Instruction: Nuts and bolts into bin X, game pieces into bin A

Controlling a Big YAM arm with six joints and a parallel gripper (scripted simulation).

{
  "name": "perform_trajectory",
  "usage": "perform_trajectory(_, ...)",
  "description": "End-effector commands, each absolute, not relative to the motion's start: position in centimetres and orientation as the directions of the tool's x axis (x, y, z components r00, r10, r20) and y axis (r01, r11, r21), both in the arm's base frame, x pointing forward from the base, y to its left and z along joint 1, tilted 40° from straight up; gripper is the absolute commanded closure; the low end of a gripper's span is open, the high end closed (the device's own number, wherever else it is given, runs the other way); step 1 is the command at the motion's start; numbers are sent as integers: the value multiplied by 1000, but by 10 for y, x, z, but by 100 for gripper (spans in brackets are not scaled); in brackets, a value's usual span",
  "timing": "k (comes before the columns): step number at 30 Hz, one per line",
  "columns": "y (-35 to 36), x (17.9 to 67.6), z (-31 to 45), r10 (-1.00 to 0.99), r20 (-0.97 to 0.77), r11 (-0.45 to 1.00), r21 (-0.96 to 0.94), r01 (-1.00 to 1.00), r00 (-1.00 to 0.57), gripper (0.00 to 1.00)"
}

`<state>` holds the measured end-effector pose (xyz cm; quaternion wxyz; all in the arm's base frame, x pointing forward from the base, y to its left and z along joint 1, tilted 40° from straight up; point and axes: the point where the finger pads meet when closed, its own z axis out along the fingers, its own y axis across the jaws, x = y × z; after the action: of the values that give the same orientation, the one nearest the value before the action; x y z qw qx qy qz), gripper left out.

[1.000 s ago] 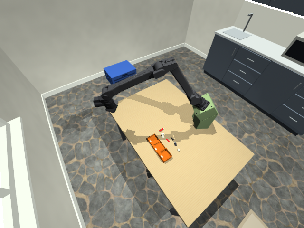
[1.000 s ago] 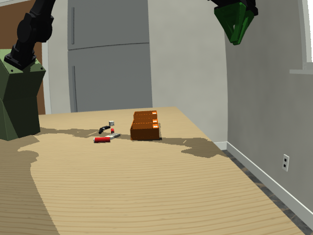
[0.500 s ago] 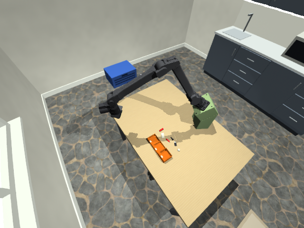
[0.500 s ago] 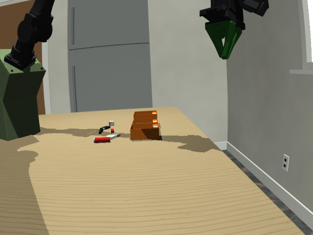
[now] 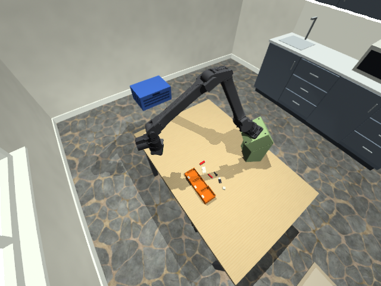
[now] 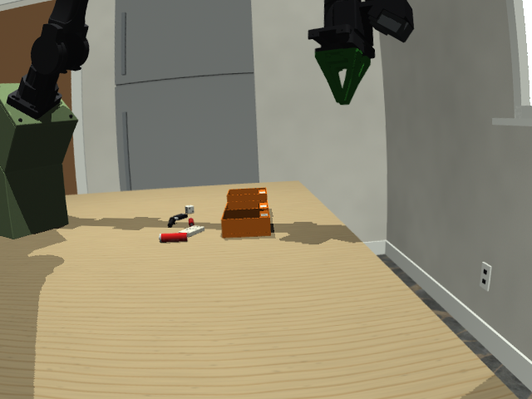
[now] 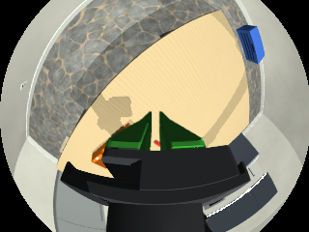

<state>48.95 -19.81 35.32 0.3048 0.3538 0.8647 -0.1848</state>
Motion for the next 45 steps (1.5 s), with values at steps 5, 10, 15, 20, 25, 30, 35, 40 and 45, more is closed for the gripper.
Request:
perform_trajectory(5, -150, 474, 351, 397, -683, 763, -125, 634, -613, 91)
perform_trajectory(10, -125, 463, 331, 349, -674, 797, -152, 584, -651, 91)
perform_trajectory(15, -100, 450, 309, 299, -663, 830, -173, 530, -686, 91)
perform_trajectory(20, -78, 436, 287, 247, -651, 858, -197, 474, -717, 91)
perform_trajectory(25, -62, 424, 270, 192, -640, 883, -219, 415, -745, 91)
perform_trajectory(30, -42, 407, 247, 149, -629, 899, -235, 370, -763, 91)
perform_trajectory(35, -22, 383, 218, 76, -613, 917, -266, 297, -786, 91)
perform_trajectory(40, -11, 368, 200, 32, -602, 926, -283, 250, -798, 91)
perform_trajectory(45, 4, 342, 171, -44, -584, 934, -312, 173, -811, 91)
